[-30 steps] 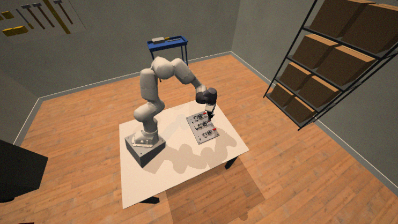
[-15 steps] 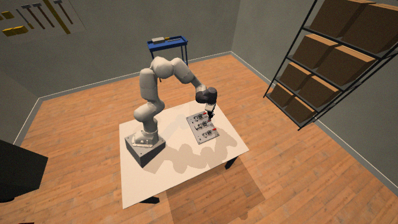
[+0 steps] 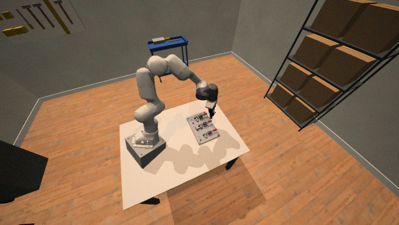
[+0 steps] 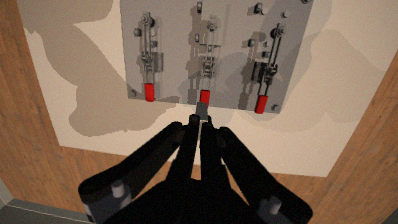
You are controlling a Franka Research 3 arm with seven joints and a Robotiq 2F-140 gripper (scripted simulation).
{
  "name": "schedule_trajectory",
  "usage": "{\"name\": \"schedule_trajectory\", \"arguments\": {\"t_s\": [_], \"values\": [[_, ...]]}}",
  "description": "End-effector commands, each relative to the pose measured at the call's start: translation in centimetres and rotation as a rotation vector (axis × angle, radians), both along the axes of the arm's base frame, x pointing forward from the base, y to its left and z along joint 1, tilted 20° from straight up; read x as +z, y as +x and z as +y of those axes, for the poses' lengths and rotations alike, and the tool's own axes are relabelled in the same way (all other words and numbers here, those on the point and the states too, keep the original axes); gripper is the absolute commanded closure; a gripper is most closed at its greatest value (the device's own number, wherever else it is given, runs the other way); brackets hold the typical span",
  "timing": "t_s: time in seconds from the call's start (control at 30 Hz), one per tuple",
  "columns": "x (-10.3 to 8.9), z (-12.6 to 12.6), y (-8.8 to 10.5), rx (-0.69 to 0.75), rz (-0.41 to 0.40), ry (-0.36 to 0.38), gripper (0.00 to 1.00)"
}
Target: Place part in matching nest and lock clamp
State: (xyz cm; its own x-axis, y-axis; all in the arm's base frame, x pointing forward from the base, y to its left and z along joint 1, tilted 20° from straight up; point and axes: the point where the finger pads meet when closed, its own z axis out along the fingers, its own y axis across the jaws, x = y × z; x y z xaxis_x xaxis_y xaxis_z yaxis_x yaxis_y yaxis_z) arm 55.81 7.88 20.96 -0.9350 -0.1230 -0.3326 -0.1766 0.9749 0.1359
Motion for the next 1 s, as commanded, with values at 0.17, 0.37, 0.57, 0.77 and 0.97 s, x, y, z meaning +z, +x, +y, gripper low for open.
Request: {"name": "schedule_trajectory", "arguments": {"t_s": [0.17,0.37,0.57,0.77,0.97], "values": [[1.7,-0.1,-1.2,0.027,0.016,0.006,1.00],[2.3,-0.2,-1.4,0.027,0.016,0.006,1.00],[2.3,-0.3,-1.4,0.027,0.016,0.006,1.00],[2.3,-0.3,-1.4,0.027,0.016,0.006,1.00],[2.3,-0.3,-1.4,0.027,0.016,0.006,1.00]]}}
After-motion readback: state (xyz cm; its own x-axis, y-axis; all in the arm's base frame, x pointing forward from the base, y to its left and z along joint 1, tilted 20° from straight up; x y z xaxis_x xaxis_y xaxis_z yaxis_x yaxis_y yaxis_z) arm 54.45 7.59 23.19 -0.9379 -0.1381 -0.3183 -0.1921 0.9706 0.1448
